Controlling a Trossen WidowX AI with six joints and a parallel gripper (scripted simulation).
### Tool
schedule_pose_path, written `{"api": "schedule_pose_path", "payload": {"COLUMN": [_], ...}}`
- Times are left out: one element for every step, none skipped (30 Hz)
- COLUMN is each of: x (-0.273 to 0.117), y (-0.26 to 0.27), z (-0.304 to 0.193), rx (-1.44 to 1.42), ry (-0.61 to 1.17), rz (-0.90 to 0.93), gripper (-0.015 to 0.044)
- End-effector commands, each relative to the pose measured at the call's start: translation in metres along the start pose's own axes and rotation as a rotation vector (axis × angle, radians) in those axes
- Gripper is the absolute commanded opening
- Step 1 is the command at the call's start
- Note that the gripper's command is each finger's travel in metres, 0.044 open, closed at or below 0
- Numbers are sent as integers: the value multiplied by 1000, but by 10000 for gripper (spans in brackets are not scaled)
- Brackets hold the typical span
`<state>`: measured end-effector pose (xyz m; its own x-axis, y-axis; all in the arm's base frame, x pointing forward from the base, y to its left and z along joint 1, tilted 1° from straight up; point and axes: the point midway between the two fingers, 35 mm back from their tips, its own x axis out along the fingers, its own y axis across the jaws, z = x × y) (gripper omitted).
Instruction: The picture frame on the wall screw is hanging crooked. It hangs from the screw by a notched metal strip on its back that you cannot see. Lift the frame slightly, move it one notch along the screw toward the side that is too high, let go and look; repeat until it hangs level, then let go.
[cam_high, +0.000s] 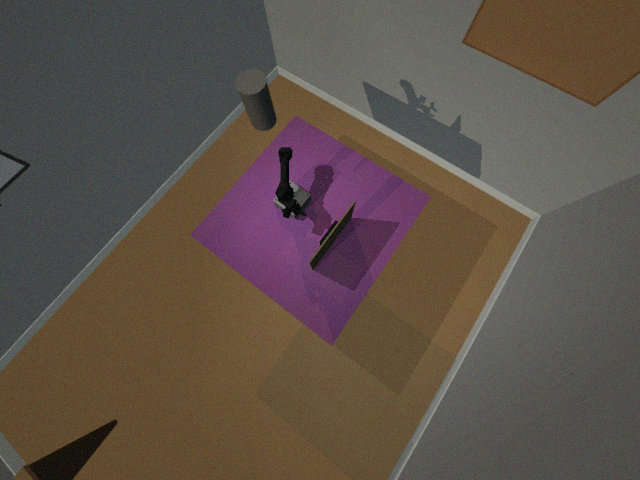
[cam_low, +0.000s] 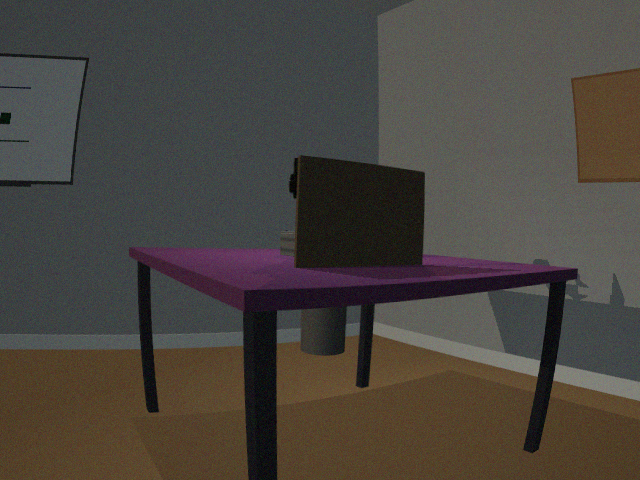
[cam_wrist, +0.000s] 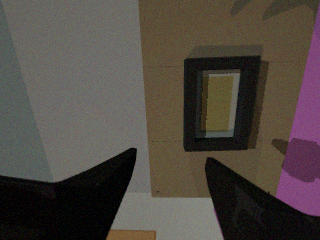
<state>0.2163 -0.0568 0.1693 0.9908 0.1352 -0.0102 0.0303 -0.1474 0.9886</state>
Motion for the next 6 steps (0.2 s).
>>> {"api": "schedule_pose_path", "payload": {"x": [0, 0, 0, 0, 0, 0], "y": [-1, -1, -1, -1, -1, -1], "z": [-1, -1, -1, -1, -1, -1], "rx": [6, 6, 6, 6, 6, 6], "ry": [4, 4, 4, 4, 4, 4], "rz": [-2, -2, -2, -2, -2, -2], "gripper": [260, 260, 260, 260, 260, 260]}}
